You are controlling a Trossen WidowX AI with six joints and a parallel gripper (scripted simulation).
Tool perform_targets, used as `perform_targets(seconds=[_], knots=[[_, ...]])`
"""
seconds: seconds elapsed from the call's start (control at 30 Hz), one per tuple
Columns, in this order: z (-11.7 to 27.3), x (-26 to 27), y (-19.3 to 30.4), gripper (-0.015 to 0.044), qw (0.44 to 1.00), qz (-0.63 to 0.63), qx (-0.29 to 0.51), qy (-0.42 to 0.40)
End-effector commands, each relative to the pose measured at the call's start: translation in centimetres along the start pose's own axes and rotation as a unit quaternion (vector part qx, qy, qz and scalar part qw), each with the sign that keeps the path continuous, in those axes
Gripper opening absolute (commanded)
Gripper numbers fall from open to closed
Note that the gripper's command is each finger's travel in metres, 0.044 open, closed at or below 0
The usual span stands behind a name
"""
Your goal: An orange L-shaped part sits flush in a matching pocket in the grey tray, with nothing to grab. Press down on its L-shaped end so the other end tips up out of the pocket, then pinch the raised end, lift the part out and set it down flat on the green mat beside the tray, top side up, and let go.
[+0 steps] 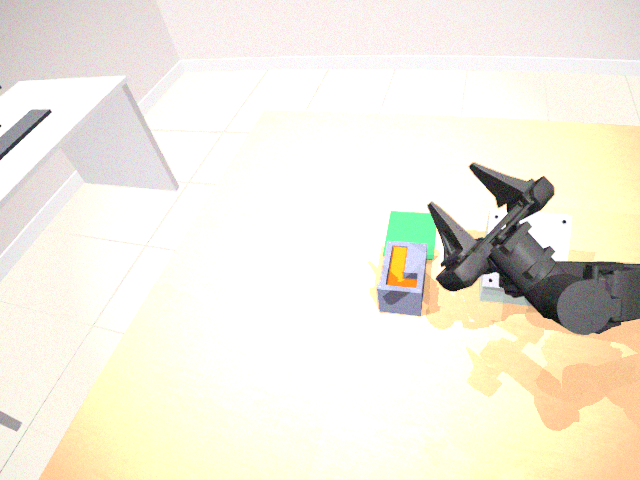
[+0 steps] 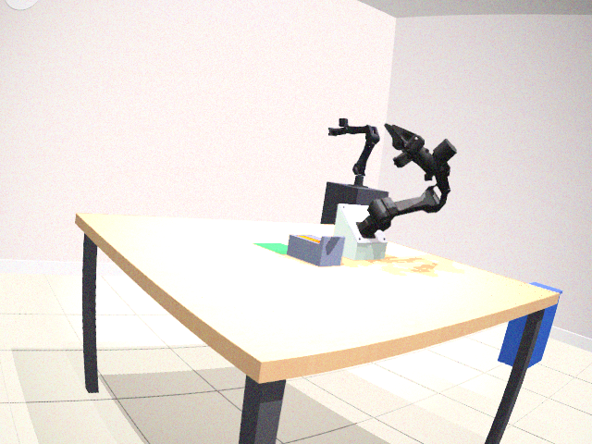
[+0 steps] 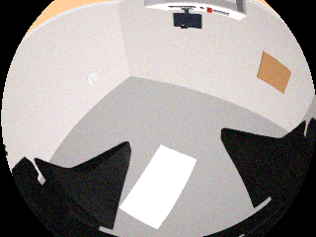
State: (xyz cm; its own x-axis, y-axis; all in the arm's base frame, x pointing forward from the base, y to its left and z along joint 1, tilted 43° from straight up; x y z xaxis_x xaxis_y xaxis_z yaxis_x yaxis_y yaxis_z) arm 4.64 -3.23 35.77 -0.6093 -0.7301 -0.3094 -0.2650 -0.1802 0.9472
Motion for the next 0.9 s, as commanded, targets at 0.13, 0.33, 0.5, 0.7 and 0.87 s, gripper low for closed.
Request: perform_targets(seconds=[0.13,0.33,0.5,0.7,0.87], knots=[[-1.8,-1.8,-1.3,0.0269,0.997,-0.027,-0.067,0.018],[-5.9,-4.9,-5.5,0.018,0.952,-0.137,-0.275,-0.008],[-8.7,-6.0,-9.5,0.018,0.851,-0.255,-0.443,-0.122],[-11.3,-5.9,-14.1,0.018,0.638,-0.395,-0.562,-0.349],[-13.0,-5.2,-17.3,0.018,0.397,-0.468,-0.559,-0.558]])
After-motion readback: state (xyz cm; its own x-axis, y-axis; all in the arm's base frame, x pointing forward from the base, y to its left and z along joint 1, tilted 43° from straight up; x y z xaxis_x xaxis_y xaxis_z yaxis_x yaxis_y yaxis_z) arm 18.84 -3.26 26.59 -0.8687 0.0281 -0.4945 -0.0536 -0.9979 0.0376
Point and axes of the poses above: the point midway between the two fingers, 35 mm back from their tips, its own z axis back along the fingers, its own x axis across the jaws, y = z × x, the point moved 10 cm from there along z, back along the fingers, and after that the axes turned 13 degrees about z, right-handed, at the moved point
